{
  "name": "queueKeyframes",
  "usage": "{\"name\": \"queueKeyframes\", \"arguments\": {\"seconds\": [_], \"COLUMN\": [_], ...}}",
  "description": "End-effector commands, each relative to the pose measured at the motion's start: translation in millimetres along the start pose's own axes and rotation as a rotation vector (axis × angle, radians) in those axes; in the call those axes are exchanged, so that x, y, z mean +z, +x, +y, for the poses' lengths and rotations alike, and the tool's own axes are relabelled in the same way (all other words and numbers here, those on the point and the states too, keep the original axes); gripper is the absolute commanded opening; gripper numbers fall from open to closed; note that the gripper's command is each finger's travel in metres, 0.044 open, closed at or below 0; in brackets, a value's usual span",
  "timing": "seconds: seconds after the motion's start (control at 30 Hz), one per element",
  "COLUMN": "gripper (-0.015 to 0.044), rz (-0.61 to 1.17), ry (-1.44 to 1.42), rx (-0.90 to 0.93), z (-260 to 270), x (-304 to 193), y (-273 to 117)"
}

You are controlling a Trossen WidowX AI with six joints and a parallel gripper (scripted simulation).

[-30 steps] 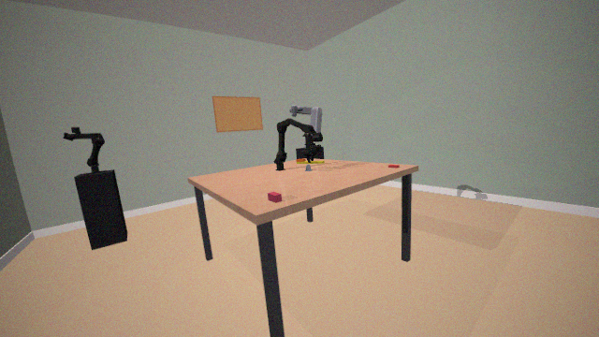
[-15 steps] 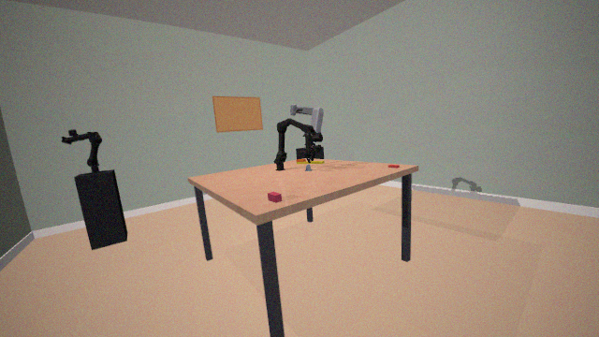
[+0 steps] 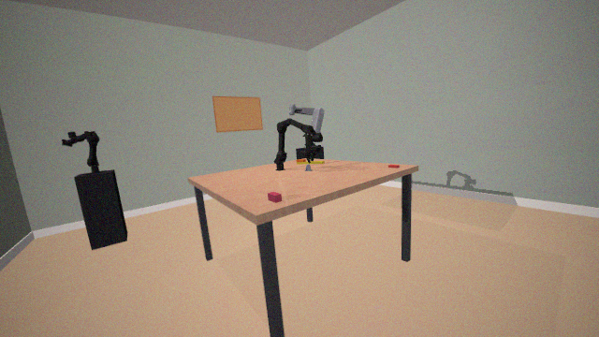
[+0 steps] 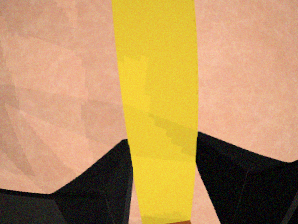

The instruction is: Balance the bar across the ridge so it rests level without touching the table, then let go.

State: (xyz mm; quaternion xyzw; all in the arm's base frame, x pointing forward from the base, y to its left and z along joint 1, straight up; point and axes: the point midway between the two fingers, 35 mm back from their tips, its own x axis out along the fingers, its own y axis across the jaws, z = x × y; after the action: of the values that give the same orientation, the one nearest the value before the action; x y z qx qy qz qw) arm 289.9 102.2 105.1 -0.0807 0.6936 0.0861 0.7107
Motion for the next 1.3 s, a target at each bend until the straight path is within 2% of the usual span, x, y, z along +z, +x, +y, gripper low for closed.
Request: {"name": "queueKeyframes", "arguments": {"seconds": [0.0, 1.27], "gripper": [0.0, 0.0], "rz": [-0.002, -0.002], "ry": [0.002, 0.002], "rx": [-0.002, -0.002], "z": [-0.4, -0.4], "x": [0.3, 0.2], "y": [0.3, 3.4]}}
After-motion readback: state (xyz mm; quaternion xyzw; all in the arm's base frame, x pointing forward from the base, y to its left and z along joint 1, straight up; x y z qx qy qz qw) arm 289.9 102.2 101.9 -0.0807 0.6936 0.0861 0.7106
